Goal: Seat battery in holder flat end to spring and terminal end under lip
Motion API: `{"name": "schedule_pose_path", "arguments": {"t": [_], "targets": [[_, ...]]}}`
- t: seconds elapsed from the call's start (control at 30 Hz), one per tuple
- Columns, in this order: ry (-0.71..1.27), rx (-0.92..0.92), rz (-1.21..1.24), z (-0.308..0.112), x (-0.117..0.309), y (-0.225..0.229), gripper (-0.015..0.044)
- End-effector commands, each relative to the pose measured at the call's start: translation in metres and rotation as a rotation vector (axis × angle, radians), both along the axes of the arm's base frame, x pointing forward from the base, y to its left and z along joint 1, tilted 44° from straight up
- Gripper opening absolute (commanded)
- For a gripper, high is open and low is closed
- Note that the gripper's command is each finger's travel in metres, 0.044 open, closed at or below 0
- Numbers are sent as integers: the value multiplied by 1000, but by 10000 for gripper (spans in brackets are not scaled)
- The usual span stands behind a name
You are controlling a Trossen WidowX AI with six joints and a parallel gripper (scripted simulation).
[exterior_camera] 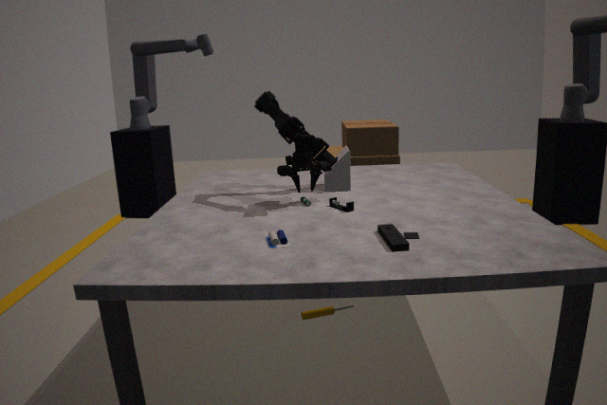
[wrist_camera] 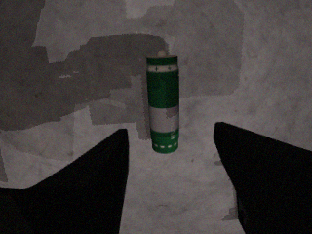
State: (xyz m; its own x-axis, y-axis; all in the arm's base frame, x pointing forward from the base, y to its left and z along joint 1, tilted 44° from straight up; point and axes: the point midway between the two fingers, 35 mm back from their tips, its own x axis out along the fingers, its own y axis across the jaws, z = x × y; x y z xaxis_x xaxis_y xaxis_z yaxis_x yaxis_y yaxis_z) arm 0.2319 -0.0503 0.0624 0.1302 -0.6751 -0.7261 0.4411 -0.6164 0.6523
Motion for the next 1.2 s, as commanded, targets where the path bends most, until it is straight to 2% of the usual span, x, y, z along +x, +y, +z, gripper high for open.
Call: {"name": "schedule_pose_path", "arguments": {"t": [0.0,0.8,0.97,1.17], "targets": [[8,-8,2,-5,0,-5,225],[8,-12,2,-30,3,-31,225],[8,-12,2,-30,3,-31,93],[8,-12,2,-30,3,-31,62]]}}
